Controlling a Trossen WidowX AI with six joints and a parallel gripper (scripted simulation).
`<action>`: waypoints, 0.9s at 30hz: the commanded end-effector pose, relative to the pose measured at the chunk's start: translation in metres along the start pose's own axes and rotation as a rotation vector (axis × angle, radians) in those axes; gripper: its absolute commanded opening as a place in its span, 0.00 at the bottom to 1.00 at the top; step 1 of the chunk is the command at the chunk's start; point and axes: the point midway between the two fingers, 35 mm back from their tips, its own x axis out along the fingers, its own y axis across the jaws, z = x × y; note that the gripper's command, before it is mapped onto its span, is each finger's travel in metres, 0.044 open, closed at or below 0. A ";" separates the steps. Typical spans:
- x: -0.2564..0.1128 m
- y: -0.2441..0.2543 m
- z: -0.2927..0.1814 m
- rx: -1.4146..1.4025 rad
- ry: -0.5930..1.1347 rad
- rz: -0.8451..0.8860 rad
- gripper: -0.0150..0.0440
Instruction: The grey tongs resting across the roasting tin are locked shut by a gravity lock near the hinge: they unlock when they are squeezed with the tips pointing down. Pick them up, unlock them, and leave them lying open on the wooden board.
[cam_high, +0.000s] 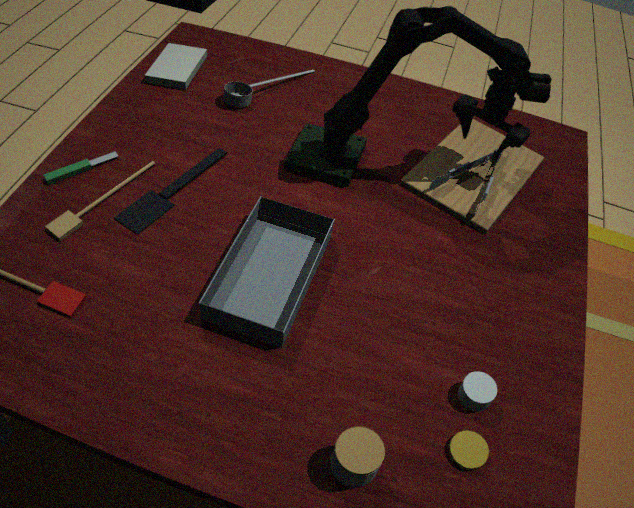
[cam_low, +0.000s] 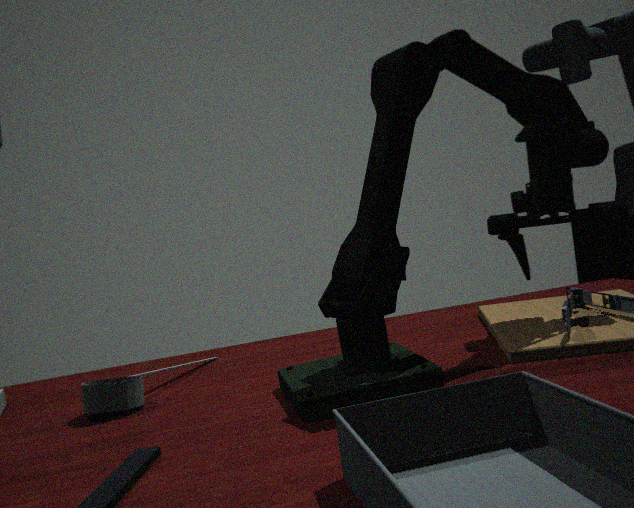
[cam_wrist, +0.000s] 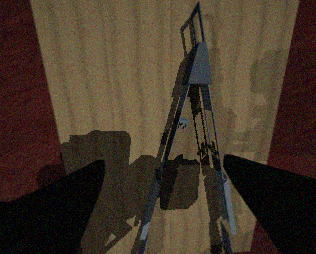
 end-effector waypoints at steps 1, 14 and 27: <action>-0.039 0.048 0.005 -0.006 -0.010 -0.006 1.00; -0.083 0.115 -0.008 -0.011 -0.007 -0.006 1.00; -0.130 0.115 -0.010 -0.017 -0.020 -0.019 1.00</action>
